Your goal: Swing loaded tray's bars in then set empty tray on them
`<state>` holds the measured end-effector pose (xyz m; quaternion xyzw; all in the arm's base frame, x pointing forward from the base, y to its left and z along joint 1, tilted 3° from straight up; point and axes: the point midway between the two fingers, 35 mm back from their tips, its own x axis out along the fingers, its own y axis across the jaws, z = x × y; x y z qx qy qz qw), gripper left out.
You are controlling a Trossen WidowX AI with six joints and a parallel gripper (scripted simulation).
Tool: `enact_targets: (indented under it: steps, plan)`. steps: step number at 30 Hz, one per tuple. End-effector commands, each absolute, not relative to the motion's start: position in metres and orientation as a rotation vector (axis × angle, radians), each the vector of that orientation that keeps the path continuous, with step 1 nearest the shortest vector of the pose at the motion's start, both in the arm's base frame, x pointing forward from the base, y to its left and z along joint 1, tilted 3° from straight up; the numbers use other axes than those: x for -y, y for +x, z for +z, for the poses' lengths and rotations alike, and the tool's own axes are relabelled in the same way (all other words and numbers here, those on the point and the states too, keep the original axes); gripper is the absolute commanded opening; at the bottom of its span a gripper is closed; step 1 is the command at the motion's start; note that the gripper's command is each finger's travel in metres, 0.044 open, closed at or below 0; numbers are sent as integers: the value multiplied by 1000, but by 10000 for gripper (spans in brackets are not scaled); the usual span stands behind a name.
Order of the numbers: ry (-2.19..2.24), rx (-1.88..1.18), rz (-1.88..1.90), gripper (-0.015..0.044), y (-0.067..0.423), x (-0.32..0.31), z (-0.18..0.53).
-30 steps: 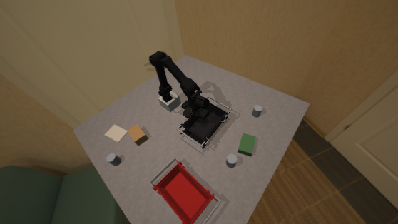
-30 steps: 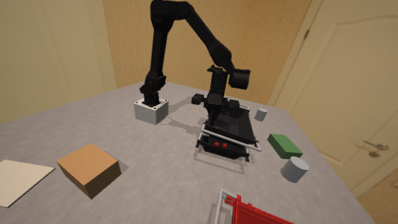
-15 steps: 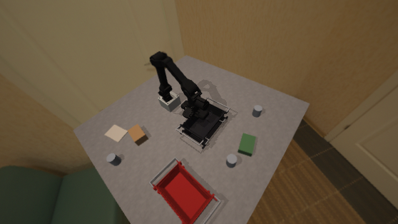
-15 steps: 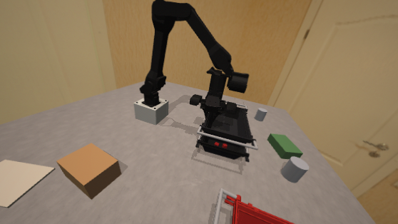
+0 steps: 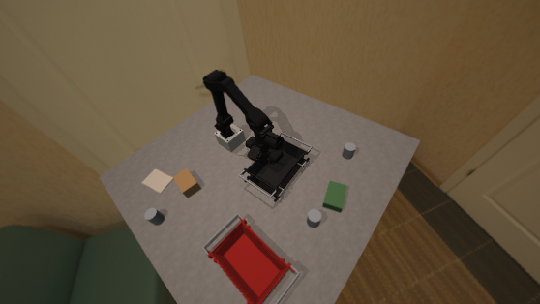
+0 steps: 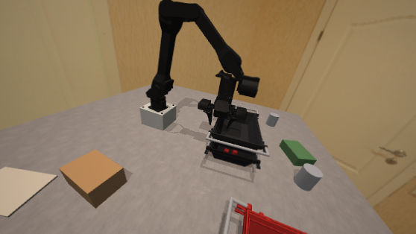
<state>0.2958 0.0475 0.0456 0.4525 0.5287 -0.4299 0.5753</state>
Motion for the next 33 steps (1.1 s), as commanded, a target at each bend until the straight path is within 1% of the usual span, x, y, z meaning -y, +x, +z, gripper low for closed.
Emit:
enact_targets:
  steps: [1,4,13,21,29,33]
  plan:
    - [1057,-1238,-1006,396,295,-47,46]
    - [1057,-1238,-1006,440,295,-47,46]
    - [1060,-1238,-1007,440,297,-48,52]
    - [1059,-1238,-1006,440,298,-50,99]
    - [1058,-1238,-1005,440,289,-50,151]
    - [1058,-1239,-1006,440,288,-50,156]
